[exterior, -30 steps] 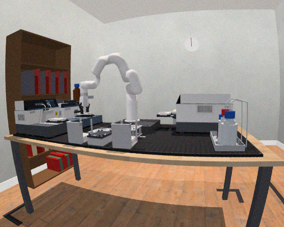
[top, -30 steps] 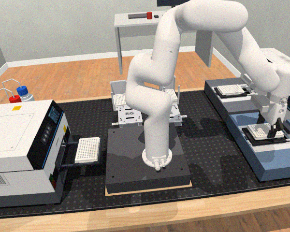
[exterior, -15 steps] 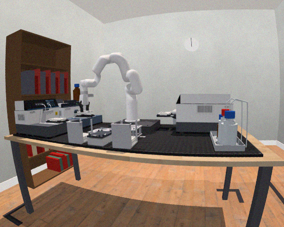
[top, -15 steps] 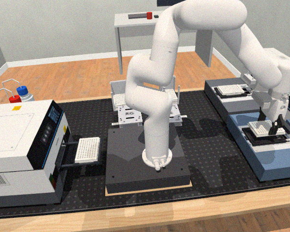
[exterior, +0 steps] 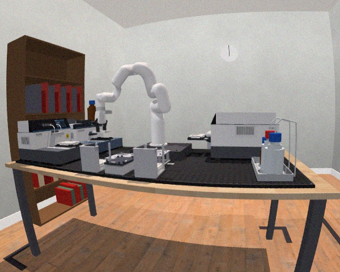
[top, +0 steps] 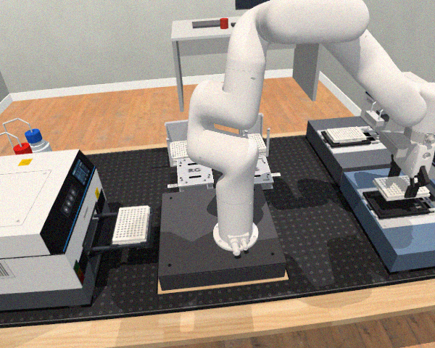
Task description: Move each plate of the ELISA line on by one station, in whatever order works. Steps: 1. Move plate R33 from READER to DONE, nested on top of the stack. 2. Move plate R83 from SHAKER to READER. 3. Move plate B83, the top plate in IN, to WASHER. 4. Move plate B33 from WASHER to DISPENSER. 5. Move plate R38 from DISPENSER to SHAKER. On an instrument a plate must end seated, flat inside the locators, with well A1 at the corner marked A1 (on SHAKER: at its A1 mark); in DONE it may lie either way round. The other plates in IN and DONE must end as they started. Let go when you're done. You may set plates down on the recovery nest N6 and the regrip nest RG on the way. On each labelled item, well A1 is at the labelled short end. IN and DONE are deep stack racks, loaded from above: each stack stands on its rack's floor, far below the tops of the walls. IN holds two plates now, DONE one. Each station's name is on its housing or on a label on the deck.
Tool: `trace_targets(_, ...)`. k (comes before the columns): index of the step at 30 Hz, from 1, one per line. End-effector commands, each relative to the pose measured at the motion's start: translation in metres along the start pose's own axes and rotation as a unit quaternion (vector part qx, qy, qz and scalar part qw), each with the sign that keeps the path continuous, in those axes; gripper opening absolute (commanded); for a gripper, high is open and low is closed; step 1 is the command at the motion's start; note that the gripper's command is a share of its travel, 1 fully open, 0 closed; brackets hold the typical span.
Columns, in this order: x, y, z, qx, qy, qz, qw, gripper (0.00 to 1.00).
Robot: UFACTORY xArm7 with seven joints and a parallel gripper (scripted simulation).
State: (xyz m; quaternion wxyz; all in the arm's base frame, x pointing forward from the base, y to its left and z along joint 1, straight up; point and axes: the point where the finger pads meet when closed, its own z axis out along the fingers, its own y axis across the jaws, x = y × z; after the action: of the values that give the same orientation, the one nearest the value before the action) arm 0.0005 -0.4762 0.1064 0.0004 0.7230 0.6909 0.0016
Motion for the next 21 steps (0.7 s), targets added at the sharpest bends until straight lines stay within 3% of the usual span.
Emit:
trace_targets(1,-0.001,0.0,-0.007,0.0,-0.002,0.0,1.0,0.0)
trace_targets(21,-0.001,0.0,-0.031,0.0,-0.002,0.0,1.0,0.0)
